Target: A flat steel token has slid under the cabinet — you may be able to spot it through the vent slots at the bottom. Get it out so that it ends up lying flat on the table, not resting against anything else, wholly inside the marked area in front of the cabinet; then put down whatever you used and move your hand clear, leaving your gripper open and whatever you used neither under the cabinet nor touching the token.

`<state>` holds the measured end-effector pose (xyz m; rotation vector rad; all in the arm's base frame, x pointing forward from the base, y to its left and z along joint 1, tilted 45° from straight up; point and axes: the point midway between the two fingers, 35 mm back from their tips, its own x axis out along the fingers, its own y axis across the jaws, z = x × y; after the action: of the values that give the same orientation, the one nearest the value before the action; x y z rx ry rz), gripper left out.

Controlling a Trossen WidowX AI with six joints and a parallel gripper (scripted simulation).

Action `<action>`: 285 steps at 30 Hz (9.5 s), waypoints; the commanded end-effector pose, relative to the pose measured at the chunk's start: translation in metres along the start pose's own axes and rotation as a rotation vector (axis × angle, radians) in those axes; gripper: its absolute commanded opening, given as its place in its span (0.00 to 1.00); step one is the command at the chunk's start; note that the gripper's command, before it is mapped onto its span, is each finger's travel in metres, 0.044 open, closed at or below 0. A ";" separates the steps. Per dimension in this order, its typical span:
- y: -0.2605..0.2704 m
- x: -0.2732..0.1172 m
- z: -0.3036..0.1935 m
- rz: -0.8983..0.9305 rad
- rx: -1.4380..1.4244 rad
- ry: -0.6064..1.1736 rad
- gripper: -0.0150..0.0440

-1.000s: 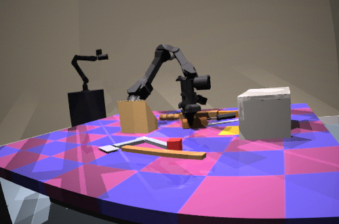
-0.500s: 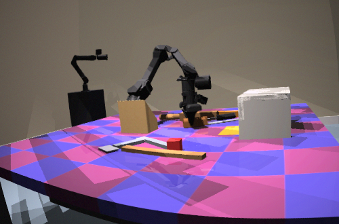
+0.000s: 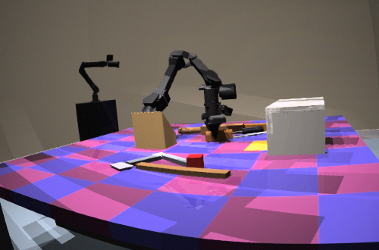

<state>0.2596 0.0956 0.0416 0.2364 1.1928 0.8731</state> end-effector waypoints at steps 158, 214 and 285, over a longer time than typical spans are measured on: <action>0.074 -0.002 0.034 0.003 0.322 -0.006 0.25; 0.074 -0.002 0.034 0.004 0.766 -0.006 0.25; 0.065 0.002 0.043 0.006 0.816 -0.006 0.25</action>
<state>0.2619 0.1530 0.0960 0.8945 1.4934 0.3508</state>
